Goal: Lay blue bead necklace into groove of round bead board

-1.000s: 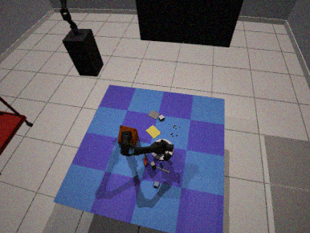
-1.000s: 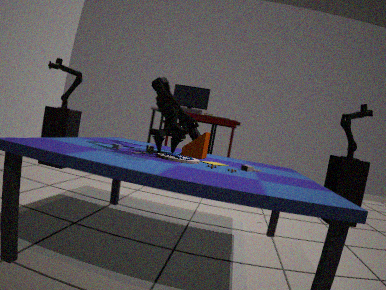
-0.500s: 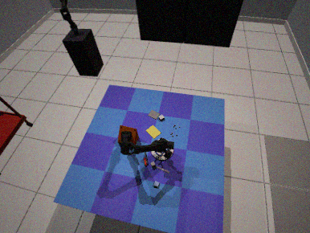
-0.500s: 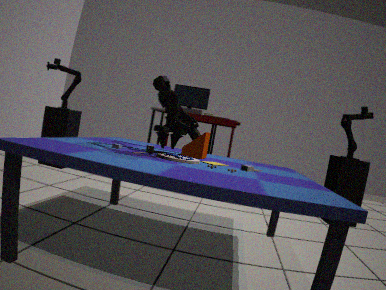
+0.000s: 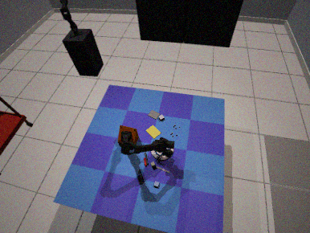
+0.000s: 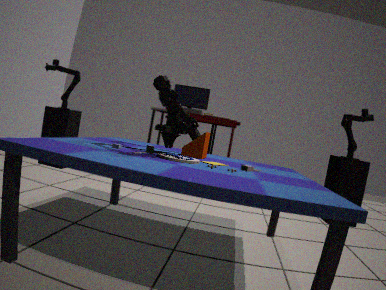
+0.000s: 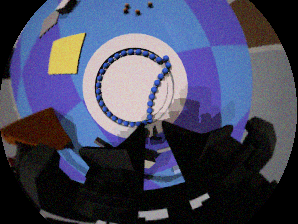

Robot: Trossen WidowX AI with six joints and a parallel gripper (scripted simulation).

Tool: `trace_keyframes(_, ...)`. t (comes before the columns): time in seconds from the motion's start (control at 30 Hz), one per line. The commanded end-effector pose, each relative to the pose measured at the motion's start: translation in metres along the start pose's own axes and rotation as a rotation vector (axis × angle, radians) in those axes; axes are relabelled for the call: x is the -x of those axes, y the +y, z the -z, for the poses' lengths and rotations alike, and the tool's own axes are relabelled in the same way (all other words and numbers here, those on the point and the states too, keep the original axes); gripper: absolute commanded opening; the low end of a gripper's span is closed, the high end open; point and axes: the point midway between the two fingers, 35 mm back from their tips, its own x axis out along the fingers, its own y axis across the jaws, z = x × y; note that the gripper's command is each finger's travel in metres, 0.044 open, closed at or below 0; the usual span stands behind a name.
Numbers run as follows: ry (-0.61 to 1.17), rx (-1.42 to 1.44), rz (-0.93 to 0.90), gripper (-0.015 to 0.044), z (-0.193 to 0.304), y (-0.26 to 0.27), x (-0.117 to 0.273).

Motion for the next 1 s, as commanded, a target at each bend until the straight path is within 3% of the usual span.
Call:
trace_keyframes(0.0,-0.001,-0.001,0.002,0.012,0.0,-0.001,-0.001)
trace_keyframes(0.8,0.002,0.01,-0.004,0.012,0.0,0.002,-0.032)
trace_keyframes(0.97,-0.002,0.002,-0.002,0.0,0.0,0.0,-0.029)
